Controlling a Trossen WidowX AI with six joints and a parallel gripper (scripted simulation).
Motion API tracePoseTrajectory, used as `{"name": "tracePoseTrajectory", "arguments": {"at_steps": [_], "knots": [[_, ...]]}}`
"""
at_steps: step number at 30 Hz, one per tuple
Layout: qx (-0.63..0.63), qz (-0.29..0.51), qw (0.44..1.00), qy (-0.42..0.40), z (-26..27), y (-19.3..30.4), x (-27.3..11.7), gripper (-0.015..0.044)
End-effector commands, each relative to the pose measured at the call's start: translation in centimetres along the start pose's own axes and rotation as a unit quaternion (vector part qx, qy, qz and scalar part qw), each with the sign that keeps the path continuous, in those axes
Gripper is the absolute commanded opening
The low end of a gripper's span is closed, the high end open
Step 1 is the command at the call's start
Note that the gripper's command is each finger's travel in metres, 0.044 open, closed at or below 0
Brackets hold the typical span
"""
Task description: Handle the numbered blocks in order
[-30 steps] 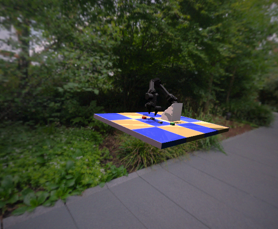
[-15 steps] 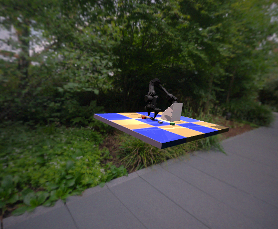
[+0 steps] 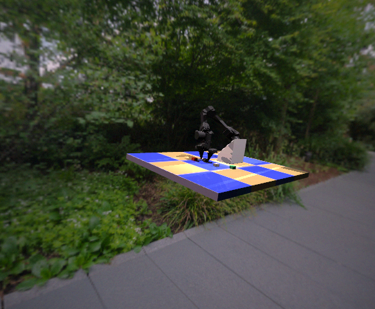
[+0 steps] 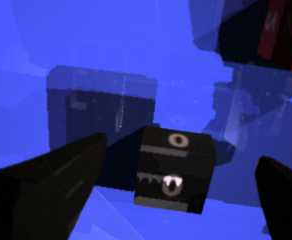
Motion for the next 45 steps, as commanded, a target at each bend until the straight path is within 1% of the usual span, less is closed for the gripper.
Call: {"name": "tracePoseTrajectory", "arguments": {"at_steps": [1, 4, 26, 37, 45], "knots": [[-0.001, 0.000, 1.000, -0.002, 0.0, 0.0, 0.1, 0.0190], [-0.001, 0.000, 1.000, -0.002, 0.0, 0.0, 0.1, 0.0120], [-0.001, 0.000, 1.000, -0.002, 0.0, 0.0, 0.1, 0.0120], [-0.001, 0.000, 1.000, -0.002, 0.0, 0.0, -1.3, 0.0120], [-0.001, 0.000, 1.000, -0.002, 0.0, 0.0, -1.4, 0.0120]]}}
Point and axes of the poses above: the point midway between the two fingers, 35 mm back from their tips, its own x axis out along the fingers, its own z axis across the jaws, y = z × x, the point moved 8 cm from there along -x, back along the fingers, and after that the axes turned 10 degrees about x, right-handed, at the moved point
